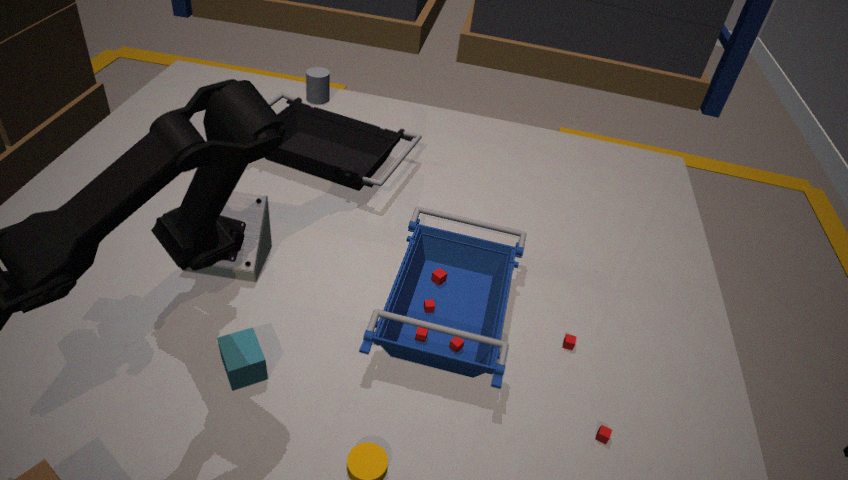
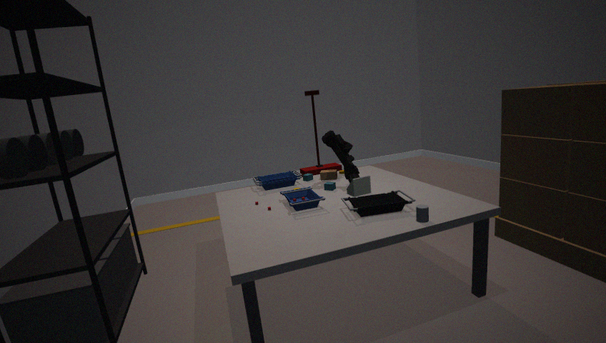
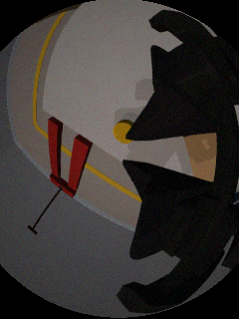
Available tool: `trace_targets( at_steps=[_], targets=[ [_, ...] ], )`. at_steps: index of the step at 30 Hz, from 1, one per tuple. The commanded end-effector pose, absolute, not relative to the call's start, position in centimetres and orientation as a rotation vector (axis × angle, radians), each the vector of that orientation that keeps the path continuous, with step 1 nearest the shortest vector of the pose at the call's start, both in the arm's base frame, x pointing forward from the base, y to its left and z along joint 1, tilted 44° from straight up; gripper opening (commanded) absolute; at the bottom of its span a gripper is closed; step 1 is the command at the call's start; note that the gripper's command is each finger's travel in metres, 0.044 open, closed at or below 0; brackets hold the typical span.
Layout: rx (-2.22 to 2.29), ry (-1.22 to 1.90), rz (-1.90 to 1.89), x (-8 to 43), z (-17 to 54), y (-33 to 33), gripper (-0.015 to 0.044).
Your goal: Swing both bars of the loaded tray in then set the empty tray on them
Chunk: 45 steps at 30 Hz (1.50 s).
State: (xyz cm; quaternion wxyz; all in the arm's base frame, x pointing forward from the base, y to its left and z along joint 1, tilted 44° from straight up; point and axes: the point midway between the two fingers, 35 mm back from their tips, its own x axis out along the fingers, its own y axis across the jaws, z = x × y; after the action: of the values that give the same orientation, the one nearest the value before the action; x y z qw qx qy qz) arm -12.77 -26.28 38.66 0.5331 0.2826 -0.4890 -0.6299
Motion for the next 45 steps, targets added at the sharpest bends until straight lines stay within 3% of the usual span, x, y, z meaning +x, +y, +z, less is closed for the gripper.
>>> trace_targets(
  at_steps=[1, 12, 23, 35, 45],
  targets=[
    [0.673, -1.078, -1.474, -10.9, 39.0, -27.6, 0.009],
    [0.689, -0.797, -1.359, -4.0, 39.5, -32.4, 0.009],
    [0.531, -0.673, -1.288, 1.3, 42.1, -32.3, 0.009],
    [0.417, -0.462, -1.03, 13.4, 42.9, -31.2, 0.009],
    [0.295, -0.307, -0.769, 23.5, 42.7, -26.6, 0.009]
  ],
)
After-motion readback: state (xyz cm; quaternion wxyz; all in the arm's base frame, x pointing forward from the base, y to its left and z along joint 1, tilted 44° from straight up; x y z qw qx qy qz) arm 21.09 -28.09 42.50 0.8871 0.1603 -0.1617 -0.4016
